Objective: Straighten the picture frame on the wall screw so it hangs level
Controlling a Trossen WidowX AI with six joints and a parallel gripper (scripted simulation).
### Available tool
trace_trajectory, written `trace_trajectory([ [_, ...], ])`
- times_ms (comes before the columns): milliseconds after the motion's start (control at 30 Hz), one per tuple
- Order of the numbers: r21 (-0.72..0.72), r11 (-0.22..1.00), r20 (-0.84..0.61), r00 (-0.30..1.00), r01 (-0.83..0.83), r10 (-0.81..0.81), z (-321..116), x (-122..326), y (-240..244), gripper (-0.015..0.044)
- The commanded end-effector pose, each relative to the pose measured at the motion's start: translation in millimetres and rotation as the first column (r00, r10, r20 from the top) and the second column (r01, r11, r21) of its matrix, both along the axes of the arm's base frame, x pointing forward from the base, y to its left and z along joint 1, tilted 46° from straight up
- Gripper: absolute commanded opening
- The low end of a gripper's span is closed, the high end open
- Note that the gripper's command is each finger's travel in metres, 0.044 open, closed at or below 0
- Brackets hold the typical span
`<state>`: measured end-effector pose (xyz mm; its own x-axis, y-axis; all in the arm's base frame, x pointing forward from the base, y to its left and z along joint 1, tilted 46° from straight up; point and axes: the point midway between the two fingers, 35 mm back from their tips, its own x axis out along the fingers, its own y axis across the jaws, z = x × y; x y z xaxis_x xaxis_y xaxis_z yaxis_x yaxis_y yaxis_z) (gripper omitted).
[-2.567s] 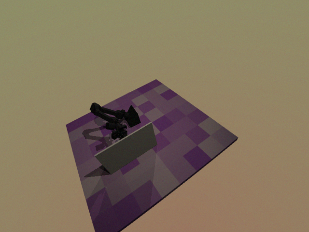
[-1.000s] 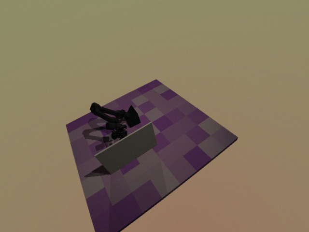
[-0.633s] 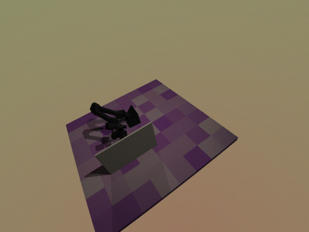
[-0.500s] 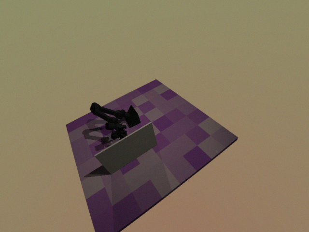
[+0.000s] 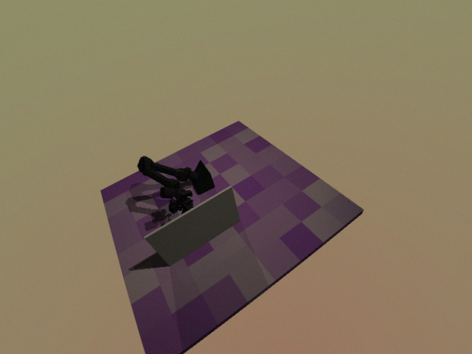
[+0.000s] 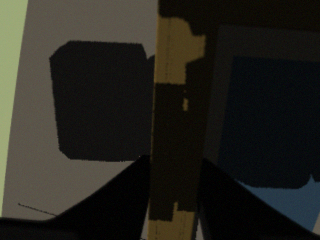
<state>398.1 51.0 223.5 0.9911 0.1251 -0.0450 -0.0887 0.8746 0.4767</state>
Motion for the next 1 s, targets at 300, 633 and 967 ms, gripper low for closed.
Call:
trace_trajectory([
  [300,0.000,1.000,0.016,1.000,-0.014,0.014,5.6,0.9,2.3,0.0000],
  [633,0.000,1.000,0.016,1.000,-0.014,0.014,3.9,1.2,-0.1,0.0000],
  [967,0.000,1.000,0.016,1.000,-0.014,0.014,1.9,1.5,-2.8,0.0000],
])
